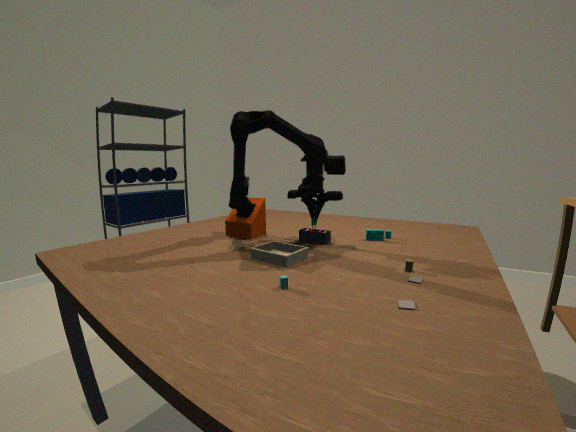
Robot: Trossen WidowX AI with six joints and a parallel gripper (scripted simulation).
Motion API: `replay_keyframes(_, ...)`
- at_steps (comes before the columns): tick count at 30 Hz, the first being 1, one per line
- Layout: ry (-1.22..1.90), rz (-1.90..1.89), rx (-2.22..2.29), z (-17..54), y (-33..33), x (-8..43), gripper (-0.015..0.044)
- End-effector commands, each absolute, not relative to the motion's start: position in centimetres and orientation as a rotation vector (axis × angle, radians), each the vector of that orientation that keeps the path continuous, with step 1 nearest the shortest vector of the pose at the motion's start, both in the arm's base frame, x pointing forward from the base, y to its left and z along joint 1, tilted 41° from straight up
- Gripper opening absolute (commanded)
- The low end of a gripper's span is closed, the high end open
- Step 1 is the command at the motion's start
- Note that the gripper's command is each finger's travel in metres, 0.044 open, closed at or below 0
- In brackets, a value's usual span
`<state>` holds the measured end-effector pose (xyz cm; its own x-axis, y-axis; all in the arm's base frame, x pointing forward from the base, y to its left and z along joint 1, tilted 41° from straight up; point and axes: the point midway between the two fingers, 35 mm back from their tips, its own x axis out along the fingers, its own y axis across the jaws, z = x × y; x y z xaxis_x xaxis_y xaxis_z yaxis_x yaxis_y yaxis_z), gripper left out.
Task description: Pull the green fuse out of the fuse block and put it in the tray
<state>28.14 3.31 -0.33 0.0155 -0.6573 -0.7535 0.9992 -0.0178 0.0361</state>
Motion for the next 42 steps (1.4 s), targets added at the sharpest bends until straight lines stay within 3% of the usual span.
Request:
replay_keyframes(1,0.633,-1.465,0.71,0.3,3.9,28.3,0.0)
replay_keyframes(12,0.636,-1.465,0.711,1.2,4.2,28.4,0.0)
replay_keyframes(27,0.655,-1.454,0.727,7.9,-3.3,29.7,0.0)
replay_keyframes(42,0.627,-1.465,0.704,14.7,-11.2,27.2,0.0)
